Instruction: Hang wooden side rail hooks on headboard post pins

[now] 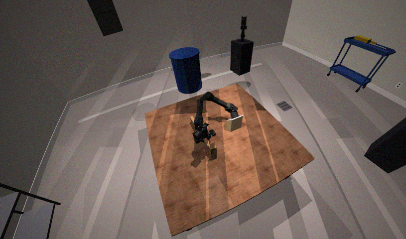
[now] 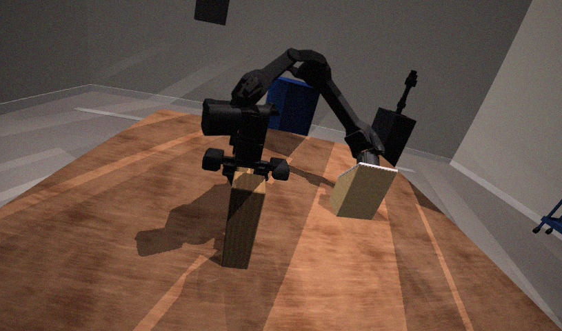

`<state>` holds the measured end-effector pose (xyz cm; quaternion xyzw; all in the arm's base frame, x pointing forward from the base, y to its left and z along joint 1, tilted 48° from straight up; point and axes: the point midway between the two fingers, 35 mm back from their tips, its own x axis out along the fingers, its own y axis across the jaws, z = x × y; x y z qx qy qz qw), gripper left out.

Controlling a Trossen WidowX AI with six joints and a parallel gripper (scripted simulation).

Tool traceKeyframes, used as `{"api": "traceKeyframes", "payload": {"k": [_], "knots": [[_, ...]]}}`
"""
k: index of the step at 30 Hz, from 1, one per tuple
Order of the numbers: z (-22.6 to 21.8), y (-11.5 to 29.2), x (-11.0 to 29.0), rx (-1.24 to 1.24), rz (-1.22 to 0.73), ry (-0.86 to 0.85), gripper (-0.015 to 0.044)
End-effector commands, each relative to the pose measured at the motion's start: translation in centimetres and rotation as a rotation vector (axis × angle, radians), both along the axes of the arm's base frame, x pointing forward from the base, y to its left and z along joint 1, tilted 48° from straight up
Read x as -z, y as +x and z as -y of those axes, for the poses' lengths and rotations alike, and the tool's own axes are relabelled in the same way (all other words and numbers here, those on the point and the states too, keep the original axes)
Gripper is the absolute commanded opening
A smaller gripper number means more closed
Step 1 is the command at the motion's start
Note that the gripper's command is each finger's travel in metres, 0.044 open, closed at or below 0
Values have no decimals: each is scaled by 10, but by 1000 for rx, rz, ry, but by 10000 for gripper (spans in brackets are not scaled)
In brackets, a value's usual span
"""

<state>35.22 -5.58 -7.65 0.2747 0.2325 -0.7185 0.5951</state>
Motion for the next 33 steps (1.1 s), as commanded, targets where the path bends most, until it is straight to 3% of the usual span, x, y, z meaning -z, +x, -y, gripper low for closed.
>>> {"api": "traceKeyframes", "payload": {"k": [1, 33], "knots": [[-3, 0, 1, -4, 5, 3, 0], [-6, 3, 1, -4, 5, 3, 0]]}}
